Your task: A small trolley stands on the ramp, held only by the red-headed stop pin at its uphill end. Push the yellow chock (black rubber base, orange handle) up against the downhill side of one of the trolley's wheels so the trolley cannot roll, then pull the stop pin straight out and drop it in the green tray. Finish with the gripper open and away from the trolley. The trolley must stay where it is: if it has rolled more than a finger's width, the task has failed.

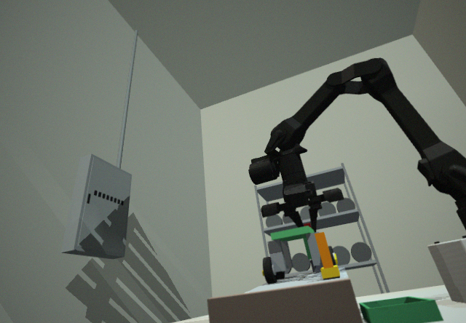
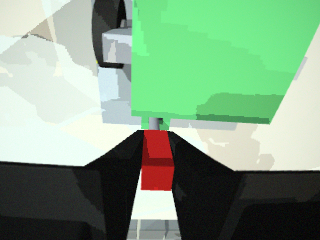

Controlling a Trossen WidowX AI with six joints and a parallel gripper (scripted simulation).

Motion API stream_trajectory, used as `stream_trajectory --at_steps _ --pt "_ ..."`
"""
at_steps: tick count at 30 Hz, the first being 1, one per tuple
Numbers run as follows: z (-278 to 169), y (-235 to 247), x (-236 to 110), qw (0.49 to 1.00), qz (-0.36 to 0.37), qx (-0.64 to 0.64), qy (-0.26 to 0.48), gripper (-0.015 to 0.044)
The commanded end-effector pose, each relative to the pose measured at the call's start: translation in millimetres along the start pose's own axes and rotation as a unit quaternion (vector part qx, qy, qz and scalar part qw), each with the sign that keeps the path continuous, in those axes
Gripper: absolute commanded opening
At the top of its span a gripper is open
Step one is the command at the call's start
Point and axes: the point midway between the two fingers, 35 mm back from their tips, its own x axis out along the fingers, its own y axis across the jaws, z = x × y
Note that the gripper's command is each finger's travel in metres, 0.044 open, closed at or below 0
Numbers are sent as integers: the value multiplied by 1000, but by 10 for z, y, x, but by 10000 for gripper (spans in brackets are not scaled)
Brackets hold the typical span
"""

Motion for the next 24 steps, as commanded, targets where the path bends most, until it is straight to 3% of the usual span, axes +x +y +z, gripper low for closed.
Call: stream_trajectory --at_steps 1,24 --pt "-17 -6 -50 1000 -1 2 3 0" --pt "-31 4 -164 1000 -1 2 3 0"
